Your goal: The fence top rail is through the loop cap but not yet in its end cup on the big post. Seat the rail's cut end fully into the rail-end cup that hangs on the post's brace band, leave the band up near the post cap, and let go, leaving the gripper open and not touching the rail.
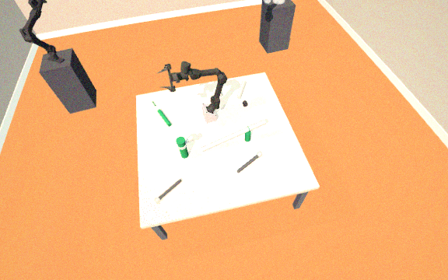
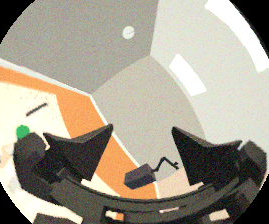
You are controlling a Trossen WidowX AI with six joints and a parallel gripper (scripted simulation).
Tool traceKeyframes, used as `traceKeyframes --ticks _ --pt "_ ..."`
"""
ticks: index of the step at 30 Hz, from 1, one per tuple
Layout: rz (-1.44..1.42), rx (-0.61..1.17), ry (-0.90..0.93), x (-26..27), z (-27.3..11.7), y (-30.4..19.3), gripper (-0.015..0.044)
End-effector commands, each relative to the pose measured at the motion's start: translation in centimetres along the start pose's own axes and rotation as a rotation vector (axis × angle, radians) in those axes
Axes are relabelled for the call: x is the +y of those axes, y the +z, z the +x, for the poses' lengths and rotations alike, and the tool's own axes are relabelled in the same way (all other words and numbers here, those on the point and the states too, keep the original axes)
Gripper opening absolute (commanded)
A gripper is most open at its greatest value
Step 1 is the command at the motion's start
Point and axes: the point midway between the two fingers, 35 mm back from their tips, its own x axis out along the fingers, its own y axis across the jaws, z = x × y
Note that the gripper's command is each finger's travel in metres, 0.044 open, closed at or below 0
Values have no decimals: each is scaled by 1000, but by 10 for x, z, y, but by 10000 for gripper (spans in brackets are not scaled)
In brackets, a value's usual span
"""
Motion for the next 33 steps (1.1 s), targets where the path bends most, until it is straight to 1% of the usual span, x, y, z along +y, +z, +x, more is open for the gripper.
traceKeyframes --ticks 1,6,10,16,21,27,29,33 --pt "34 -16 196 62 -10 20 440" --pt "64 -11 427 133 -30 39 440" --pt "86 13 648 194 -58 50 440" --pt "126 94 970 275 -118 59 440" --pt "166 213 1239 331 -183 61 440" --pt "217 412 1515 376 -266 57 440" --pt "224 438 1543 379 -275 57 440" --pt "224 438 1543 379 -275 57 440"
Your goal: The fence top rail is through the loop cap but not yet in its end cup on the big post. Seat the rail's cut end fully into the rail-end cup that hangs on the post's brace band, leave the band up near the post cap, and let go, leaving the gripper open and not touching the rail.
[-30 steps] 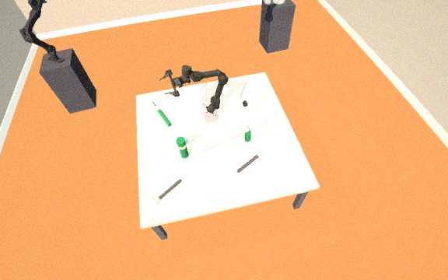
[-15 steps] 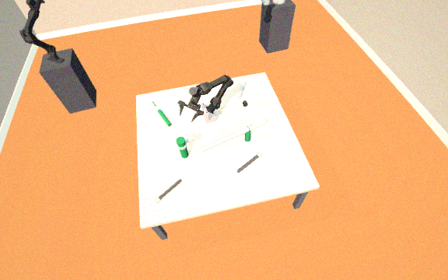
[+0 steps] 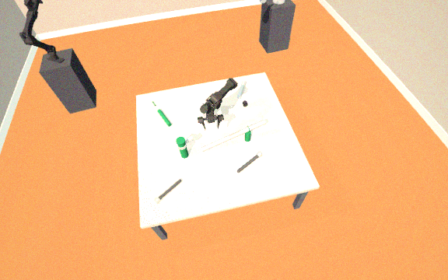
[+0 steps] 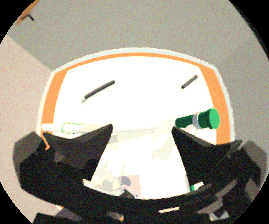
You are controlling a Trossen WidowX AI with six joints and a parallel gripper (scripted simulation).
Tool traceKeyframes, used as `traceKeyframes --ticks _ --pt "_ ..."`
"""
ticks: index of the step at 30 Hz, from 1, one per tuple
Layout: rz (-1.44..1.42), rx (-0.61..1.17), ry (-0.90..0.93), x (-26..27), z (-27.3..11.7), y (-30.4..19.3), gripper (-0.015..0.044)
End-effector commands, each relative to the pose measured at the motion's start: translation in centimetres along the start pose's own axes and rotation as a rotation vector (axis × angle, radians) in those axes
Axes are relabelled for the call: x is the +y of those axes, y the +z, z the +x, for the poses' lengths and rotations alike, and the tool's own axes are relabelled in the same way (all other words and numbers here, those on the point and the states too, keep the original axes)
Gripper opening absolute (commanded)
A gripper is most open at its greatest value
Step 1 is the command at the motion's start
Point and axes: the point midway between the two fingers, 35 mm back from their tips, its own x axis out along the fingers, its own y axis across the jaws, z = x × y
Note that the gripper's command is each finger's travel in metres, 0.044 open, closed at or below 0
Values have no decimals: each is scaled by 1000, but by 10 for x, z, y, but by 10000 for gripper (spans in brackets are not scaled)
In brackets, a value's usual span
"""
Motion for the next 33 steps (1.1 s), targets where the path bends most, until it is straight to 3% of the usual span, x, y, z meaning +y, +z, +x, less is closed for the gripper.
traceKeyframes --ticks 1,12,28,33 --pt "27 11 31 9 1 -5 440" --pt "-257 56 6 -22 -1 -3 440" --pt "-1412 114 229 -123 7 -14 440" --pt "-1606 88 291 -142 10 -22 440"
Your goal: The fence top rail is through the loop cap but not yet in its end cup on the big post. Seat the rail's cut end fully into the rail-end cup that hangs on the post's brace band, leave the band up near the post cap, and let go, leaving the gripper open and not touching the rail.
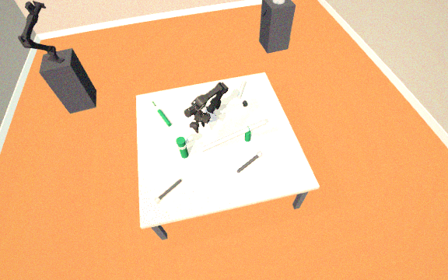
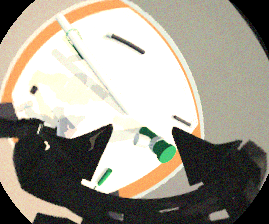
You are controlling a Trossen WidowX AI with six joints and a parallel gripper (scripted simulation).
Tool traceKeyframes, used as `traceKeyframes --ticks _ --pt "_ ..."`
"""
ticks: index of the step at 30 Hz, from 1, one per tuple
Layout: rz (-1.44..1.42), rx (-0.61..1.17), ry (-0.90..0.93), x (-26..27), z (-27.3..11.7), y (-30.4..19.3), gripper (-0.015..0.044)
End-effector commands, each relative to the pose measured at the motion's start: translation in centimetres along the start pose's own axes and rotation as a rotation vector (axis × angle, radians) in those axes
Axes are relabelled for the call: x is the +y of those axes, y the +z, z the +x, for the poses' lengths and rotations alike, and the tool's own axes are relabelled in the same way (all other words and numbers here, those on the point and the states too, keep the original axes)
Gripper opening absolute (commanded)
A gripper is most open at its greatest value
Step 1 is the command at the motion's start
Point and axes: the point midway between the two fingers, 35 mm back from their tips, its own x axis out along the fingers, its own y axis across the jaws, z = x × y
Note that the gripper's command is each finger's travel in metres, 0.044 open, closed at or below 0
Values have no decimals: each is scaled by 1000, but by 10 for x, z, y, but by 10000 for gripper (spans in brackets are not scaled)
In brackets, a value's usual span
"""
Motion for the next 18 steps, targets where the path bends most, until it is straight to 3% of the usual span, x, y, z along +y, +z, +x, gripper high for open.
traceKeyframes --ticks 1,11,18 --pt "-647 -53 121 -18 12 -65 440" --pt "-1048 -137 150 -20 18 -96 440" --pt "-1057 -139 150 -20 18 -97 440"
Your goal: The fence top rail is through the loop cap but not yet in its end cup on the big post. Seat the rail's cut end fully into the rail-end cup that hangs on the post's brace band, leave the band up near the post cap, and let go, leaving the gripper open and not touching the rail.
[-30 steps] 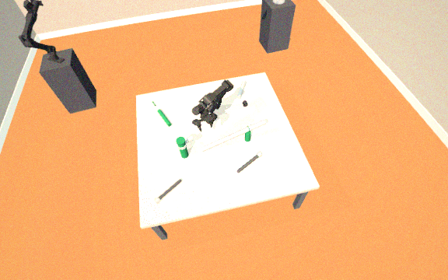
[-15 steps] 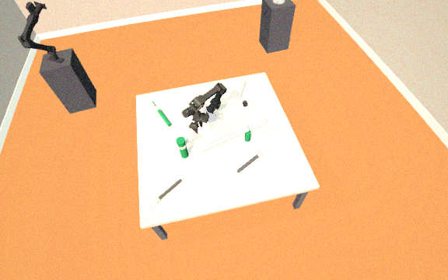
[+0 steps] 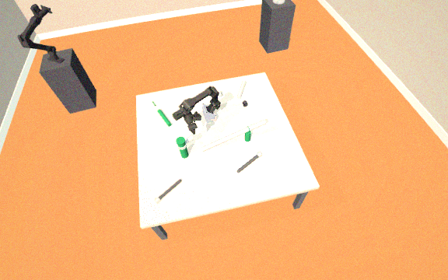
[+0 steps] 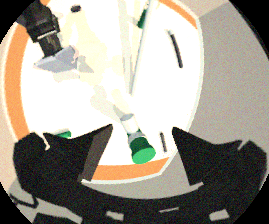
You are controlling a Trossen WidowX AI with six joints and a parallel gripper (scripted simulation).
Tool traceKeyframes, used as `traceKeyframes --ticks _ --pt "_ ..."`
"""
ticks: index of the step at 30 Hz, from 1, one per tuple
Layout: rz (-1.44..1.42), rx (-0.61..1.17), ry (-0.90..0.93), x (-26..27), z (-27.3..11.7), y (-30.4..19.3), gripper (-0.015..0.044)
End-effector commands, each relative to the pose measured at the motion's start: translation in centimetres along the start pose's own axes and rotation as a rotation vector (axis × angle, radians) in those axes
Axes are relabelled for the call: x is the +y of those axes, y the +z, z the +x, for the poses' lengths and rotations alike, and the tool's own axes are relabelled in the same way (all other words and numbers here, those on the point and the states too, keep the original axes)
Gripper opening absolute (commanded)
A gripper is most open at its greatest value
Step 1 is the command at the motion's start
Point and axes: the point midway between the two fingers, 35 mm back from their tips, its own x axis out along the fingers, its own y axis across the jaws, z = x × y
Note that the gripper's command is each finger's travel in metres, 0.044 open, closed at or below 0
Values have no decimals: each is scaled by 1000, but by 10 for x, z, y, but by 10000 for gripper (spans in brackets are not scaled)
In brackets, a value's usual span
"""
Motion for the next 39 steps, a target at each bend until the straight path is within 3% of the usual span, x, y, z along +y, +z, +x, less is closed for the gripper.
traceKeyframes --ticks 1,13,19,39 --pt "-317 -68 34 22 11 -29 440" --pt "-317 -68 34 22 12 -29 440" --pt "-332 -80 30 32 42 -31 440" --pt "-346 -78 39 33 66 -31 440"
